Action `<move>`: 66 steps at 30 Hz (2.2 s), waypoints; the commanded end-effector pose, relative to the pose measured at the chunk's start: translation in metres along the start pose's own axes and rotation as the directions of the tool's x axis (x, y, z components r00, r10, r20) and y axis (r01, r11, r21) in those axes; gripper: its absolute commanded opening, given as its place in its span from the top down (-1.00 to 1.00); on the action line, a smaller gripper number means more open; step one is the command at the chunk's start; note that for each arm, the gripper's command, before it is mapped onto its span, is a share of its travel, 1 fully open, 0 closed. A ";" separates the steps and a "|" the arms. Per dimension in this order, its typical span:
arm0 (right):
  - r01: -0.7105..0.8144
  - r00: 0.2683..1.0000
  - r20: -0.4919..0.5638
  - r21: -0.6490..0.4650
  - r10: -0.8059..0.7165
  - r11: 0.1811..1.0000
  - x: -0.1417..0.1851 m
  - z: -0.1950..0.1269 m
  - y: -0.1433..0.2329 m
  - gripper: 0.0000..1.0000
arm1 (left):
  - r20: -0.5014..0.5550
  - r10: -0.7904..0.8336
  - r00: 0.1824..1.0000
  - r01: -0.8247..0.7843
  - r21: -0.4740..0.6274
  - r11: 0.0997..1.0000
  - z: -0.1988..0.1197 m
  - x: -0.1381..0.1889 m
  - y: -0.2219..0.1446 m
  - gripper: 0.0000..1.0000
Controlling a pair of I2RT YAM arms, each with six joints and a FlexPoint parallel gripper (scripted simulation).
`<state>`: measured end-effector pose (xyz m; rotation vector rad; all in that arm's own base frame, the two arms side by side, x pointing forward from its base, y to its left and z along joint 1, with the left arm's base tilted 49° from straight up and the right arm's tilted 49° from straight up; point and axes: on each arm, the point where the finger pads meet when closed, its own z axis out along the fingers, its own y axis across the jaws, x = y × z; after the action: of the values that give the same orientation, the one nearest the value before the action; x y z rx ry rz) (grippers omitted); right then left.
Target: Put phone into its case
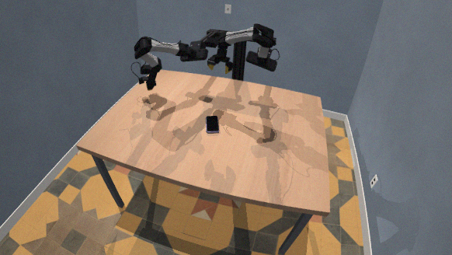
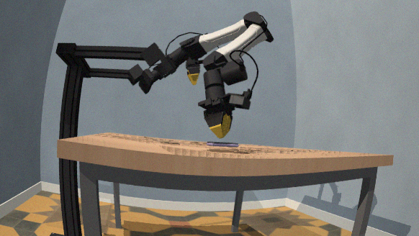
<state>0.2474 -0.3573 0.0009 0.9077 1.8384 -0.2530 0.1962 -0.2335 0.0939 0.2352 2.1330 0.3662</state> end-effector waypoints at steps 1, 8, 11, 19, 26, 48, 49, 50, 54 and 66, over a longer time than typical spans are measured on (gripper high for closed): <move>0.086 0.996 0.000 0.015 -0.086 0.996 -0.042 0.014 0.031 1.00 | 0.082 0.158 0.984 -0.167 0.122 0.978 -0.007 -0.017 0.009 -1.00; 0.180 0.982 0.081 -0.091 -0.173 0.979 -0.099 0.025 0.126 1.00 | 0.146 0.304 0.941 -0.326 0.159 0.932 -0.014 -0.022 0.039 -1.00; 0.206 0.976 0.104 -0.123 -0.194 0.971 -0.115 0.023 0.161 1.00 | 0.182 0.378 0.908 -0.408 0.177 0.896 -0.016 -0.024 0.049 -1.00; 0.324 0.943 0.161 -0.230 -0.292 0.918 -0.133 -0.003 0.303 1.00 | 0.306 0.568 0.764 -0.637 0.221 0.738 -0.025 -0.028 0.086 -1.00; 0.370 0.928 0.145 -0.259 -0.343 0.892 -0.112 -0.023 0.368 1.00 | 0.394 0.636 0.664 -0.741 0.232 0.630 -0.034 -0.035 0.102 -1.00; 0.735 0.601 0.016 -0.403 -0.799 0.545 0.212 -0.164 0.498 1.00 | 0.552 0.726 0.410 -0.909 0.178 0.378 -0.049 -0.061 0.164 -1.00; 0.747 0.582 0.019 -0.405 -0.813 0.526 0.225 -0.170 0.496 1.00 | 0.548 0.728 0.413 -0.907 0.176 0.382 -0.049 -0.063 0.167 -1.00; 0.768 0.551 0.016 -0.400 -0.834 0.499 0.236 -0.174 0.490 1.00 | 0.547 0.729 0.411 -0.908 0.174 0.381 -0.049 -0.063 0.169 -1.00; 0.862 0.400 0.002 -0.342 -0.916 0.375 0.264 -0.171 0.460 1.00 | 0.552 0.732 0.398 -0.914 0.169 0.370 -0.049 -0.065 0.172 -1.00; 0.857 0.405 0.046 -0.366 -0.913 0.362 0.271 -0.191 0.476 0.78 | 0.554 0.732 0.396 -0.914 0.166 0.369 -0.050 -0.065 0.173 -1.00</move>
<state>0.3860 0.1924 -0.0509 -0.4750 2.3250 -0.5428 0.1995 -0.0964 0.2206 1.6245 1.4983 0.3707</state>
